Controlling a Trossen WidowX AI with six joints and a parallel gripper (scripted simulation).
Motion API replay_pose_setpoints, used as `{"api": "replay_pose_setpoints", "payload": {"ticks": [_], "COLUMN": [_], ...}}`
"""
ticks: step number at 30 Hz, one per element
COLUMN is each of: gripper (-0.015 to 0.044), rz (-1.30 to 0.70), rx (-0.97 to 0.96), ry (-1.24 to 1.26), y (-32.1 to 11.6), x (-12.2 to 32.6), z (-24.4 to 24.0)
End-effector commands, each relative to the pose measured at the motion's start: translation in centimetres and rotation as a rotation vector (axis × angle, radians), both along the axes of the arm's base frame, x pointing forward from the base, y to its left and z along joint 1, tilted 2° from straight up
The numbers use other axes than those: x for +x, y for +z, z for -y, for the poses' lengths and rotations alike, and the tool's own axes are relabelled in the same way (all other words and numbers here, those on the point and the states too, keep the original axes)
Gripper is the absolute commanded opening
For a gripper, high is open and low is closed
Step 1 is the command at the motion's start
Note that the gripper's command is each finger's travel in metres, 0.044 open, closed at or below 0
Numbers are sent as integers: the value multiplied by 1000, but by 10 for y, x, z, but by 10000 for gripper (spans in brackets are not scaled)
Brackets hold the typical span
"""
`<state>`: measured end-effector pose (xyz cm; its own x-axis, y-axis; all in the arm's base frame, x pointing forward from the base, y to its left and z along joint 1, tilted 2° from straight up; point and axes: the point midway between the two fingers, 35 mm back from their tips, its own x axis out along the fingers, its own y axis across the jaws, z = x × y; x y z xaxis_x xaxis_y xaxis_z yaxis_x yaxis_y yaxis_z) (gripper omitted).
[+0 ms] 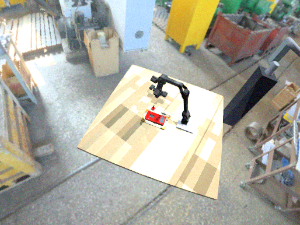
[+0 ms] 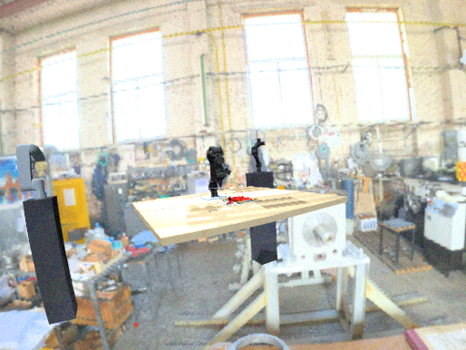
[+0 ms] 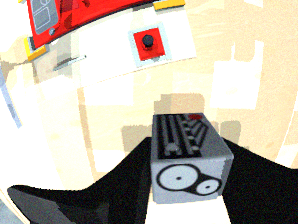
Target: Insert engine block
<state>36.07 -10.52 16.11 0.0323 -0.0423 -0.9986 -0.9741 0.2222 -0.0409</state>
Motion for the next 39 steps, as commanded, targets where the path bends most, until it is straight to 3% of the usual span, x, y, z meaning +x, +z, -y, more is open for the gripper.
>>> {"api": "replay_pose_setpoints", "payload": {"ticks": [1,13,33,39], "gripper": [0,0,0,0], "rz": [-12,2,132,150], "rx": [1,70,665,705], "ry": [-3,0,25,22], "y": [-16,-14,-21,-28], "x": [-2,-3,-8,-9], "z": [0,2,20,22]}}
